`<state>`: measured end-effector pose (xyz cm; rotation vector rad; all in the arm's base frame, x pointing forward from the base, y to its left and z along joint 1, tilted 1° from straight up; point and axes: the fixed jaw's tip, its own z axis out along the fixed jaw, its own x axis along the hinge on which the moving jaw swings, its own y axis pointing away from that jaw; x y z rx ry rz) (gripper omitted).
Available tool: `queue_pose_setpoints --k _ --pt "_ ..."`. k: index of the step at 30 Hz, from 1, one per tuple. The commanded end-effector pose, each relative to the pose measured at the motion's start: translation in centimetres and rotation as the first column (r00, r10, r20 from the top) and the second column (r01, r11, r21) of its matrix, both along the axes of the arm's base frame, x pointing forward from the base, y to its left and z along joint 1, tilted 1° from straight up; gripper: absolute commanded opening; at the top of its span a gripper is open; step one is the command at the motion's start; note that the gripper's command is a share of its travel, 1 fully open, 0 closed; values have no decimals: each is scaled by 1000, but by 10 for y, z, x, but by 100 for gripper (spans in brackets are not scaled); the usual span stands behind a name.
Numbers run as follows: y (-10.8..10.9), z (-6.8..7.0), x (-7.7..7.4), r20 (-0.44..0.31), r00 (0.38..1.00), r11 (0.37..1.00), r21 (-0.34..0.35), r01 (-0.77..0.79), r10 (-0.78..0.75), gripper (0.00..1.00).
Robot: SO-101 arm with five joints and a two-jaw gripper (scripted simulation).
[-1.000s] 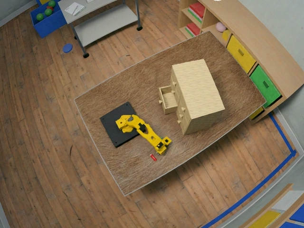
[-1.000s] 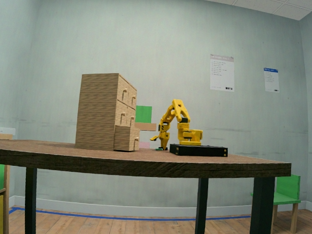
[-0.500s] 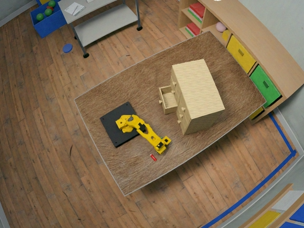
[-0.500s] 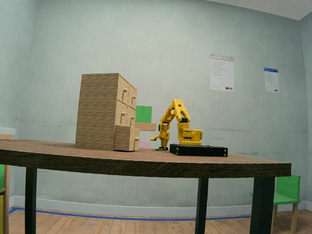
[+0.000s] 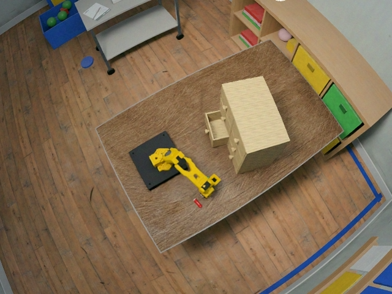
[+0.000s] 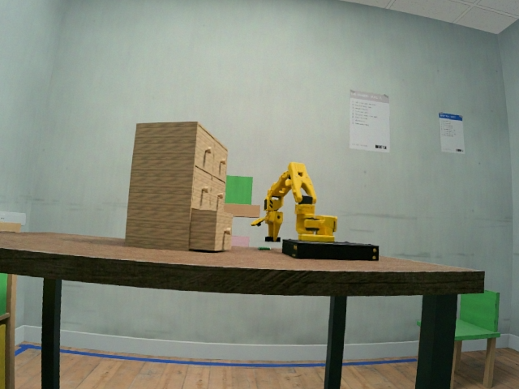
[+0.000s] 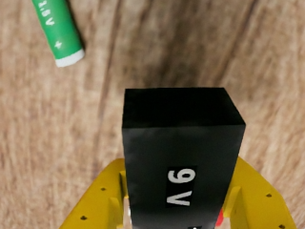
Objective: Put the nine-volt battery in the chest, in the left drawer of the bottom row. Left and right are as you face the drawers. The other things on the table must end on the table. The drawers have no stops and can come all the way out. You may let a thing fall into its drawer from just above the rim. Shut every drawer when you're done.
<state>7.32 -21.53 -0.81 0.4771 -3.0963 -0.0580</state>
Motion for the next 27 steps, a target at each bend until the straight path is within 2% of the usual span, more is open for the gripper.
queue_pose_setpoints --k 1,5,13,20,27 --pt "-4 15 1 12 1000 1000 -29 -4 4 0" --pt "-3 24 1 12 1000 1000 -29 -4 4 0" --pt "-3 24 1 12 1000 1000 -29 -4 4 0" --pt "-2 42 0 22 983 980 -86 -178 180 0" --pt "1 58 -1 12 937 927 -144 -345 350 0"
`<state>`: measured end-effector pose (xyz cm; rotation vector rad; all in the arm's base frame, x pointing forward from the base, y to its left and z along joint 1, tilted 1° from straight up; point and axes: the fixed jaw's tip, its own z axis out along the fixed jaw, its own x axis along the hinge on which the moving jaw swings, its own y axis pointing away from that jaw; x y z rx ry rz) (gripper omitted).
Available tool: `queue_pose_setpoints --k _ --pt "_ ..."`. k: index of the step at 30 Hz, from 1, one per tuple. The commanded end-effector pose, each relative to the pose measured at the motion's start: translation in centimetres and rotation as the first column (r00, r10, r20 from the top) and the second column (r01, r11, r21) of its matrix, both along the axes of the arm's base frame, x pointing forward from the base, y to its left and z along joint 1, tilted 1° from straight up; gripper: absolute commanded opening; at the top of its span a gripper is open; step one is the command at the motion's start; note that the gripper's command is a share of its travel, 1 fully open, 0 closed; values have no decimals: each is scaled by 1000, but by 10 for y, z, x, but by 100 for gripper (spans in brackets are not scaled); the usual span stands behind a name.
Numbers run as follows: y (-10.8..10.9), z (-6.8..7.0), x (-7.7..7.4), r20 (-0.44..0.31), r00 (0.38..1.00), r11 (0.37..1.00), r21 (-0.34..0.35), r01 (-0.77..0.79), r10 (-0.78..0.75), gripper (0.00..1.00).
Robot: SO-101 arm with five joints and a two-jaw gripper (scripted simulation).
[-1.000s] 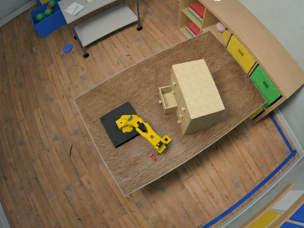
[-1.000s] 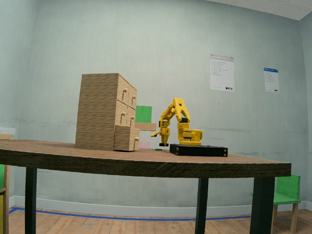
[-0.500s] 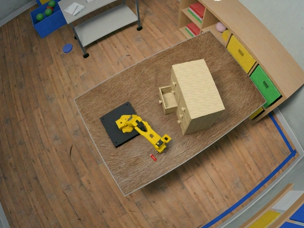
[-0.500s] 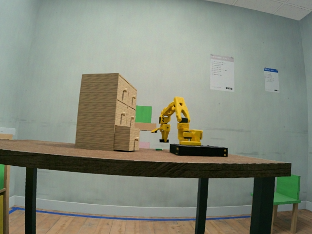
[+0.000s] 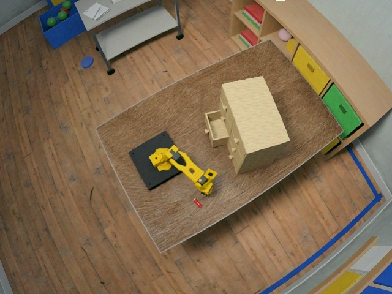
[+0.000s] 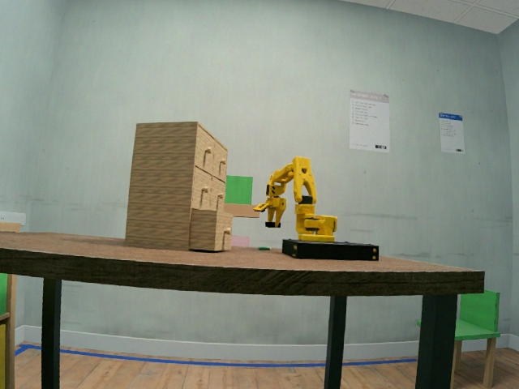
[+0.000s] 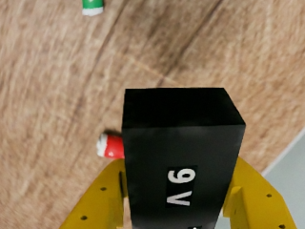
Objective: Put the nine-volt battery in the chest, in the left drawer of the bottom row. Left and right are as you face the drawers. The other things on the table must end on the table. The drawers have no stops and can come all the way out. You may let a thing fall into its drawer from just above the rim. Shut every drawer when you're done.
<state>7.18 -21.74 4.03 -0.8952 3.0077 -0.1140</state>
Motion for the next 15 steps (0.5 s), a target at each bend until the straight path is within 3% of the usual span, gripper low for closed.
queue_pose_setpoints --k 1,7,15 --pt "4 12 0 5 994 993 -45 -108 108 0" --pt "6 21 0 -2 978 975 -79 -206 207 0" --pt "12 37 -2 -35 918 907 -146 -395 394 0"
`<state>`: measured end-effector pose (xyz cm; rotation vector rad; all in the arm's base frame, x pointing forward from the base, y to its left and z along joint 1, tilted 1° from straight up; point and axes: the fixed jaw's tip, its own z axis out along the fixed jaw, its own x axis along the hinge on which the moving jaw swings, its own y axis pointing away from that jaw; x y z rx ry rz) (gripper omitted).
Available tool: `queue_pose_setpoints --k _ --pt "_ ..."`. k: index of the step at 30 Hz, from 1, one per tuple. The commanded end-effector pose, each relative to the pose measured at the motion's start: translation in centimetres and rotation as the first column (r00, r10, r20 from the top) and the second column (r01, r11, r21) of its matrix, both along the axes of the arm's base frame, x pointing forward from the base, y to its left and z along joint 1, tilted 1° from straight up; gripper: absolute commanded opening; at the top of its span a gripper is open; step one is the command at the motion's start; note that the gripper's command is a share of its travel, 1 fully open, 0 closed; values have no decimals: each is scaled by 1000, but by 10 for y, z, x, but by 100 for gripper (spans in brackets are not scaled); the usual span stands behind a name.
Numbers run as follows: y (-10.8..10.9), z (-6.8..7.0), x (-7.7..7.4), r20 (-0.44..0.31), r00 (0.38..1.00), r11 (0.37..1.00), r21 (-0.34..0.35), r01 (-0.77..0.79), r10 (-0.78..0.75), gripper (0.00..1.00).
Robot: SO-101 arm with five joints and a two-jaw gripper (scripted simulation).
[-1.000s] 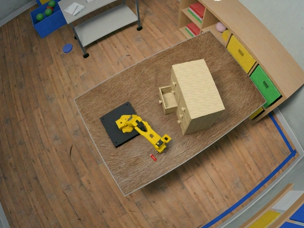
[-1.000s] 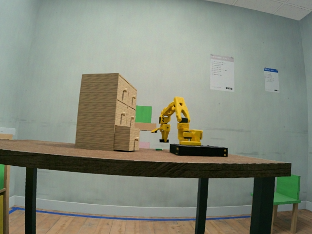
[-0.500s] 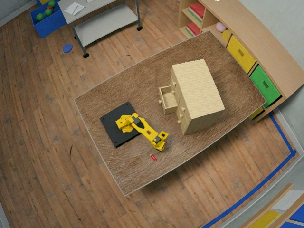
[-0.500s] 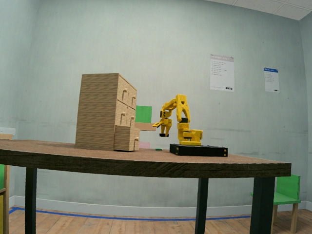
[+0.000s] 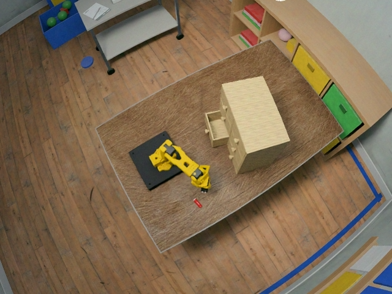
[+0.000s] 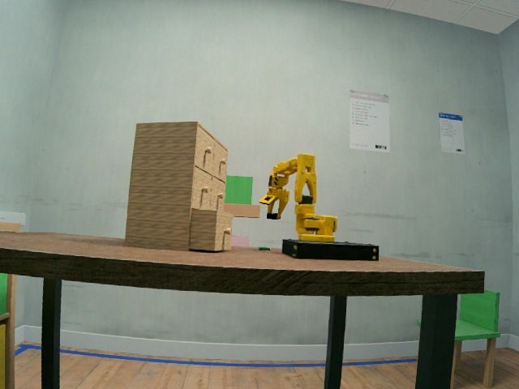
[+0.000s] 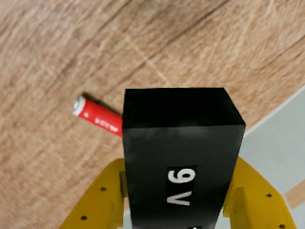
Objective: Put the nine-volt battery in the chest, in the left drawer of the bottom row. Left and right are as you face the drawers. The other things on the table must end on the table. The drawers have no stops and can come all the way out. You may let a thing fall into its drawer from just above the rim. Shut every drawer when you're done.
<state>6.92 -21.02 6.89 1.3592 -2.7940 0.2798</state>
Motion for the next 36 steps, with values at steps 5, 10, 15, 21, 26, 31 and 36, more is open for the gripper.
queue_pose_setpoints --k 5,10,15,21,26,31,36 --pt "7 14 -1 -13 988 986 -65 -156 155 0" --pt "11 22 -2 -38 961 955 -109 -275 273 0" --pt "16 30 -4 -74 921 908 -151 -390 383 0" --pt "20 37 -5 -118 867 847 -186 -499 484 0" --pt "24 42 -6 -160 815 787 -210 -580 557 0" --pt "30 47 -8 -218 740 703 -232 -673 637 0" --pt "35 52 -9 -281 655 608 -245 -755 701 0"
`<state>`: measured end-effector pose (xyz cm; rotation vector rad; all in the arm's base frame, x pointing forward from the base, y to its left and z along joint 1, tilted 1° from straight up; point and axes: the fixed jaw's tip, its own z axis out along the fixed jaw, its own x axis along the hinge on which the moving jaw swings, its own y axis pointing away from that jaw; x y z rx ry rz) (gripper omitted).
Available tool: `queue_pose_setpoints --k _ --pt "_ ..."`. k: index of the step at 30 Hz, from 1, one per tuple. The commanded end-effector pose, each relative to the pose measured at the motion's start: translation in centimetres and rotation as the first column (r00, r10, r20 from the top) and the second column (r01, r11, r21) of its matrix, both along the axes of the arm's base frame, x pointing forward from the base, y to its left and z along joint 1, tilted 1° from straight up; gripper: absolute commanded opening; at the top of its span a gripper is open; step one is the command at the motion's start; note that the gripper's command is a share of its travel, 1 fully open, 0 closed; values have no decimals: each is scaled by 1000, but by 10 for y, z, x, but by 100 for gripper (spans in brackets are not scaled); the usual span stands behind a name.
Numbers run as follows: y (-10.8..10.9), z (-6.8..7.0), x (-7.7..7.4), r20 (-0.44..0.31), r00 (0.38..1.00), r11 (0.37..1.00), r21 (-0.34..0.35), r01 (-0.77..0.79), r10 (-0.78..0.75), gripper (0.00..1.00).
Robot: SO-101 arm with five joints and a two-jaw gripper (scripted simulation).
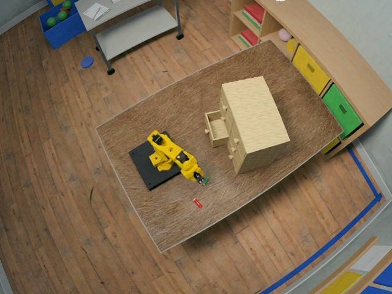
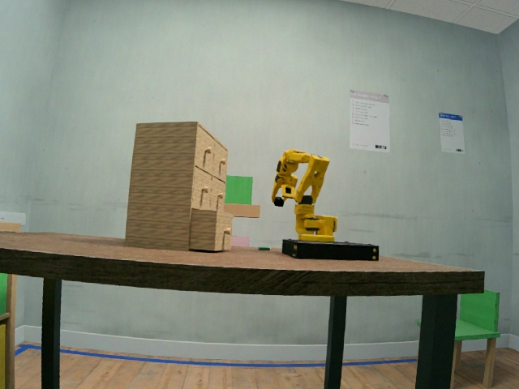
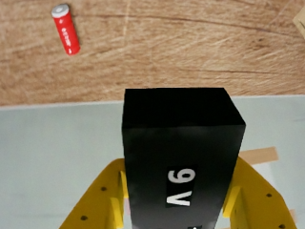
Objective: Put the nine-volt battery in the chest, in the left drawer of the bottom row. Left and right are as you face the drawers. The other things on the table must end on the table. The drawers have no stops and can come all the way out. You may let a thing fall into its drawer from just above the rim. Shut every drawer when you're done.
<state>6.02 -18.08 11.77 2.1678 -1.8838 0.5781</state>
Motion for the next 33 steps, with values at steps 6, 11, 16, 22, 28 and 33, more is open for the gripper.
queue_pose_setpoints --k 6,11,16,22,28,33 --pt "9 7 -1 -58 985 983 -81 -167 162 0" --pt "10 7 -1 -62 983 980 -86 -177 172 0" --pt "10 7 -1 -62 983 980 -86 -177 172 0" --pt "10 7 -1 -62 983 980 -86 -177 172 0" --pt "10 7 -1 -62 983 980 -86 -177 172 0" --pt "10 7 -1 -62 983 980 -86 -177 172 0"
